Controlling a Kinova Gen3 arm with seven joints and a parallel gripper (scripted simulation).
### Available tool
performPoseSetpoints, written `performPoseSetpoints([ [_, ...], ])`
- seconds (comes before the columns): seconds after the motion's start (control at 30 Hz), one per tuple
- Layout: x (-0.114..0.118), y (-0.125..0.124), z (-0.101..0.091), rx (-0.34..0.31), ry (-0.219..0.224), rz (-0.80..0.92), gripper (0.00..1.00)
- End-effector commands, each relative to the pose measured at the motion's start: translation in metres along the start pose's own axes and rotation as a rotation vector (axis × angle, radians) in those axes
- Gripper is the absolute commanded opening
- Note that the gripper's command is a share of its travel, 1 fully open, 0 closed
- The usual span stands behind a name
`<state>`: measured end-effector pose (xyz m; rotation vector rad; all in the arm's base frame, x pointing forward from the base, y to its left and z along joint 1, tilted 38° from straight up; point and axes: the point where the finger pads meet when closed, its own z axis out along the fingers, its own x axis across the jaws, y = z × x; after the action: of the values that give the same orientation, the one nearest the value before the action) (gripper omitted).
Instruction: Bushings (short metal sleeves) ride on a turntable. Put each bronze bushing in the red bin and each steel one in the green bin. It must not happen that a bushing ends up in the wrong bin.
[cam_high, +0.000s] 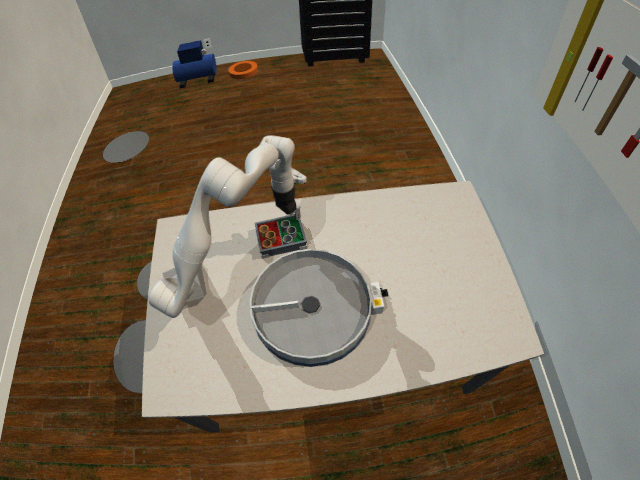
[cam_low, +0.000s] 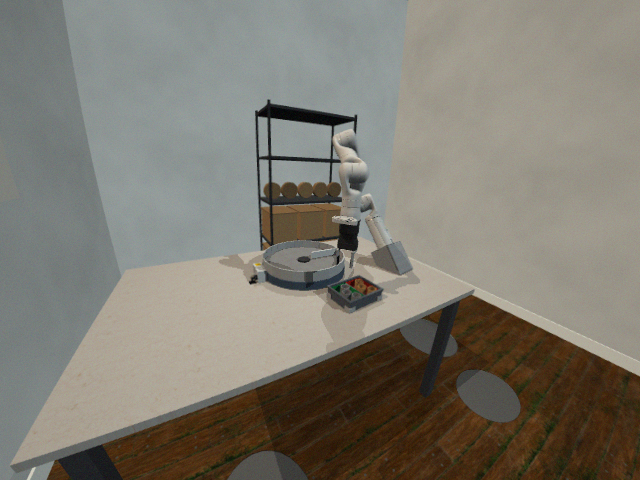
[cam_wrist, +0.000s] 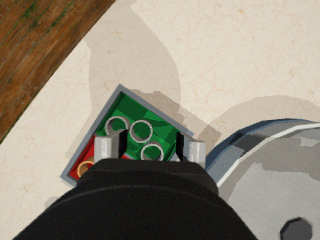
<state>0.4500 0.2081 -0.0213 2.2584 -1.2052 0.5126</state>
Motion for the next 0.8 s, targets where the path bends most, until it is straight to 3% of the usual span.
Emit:
performPoseSetpoints([
  [0.0, 0.000, -0.001, -0.001, 0.002, -0.001, 0.000, 1.00],
  [0.33, -0.003, 0.005, -0.005, 0.002, -0.001, 0.000, 1.00],
  [0.77, -0.026, 0.056, -0.035, 0.002, -0.001, 0.000, 1.00],
])
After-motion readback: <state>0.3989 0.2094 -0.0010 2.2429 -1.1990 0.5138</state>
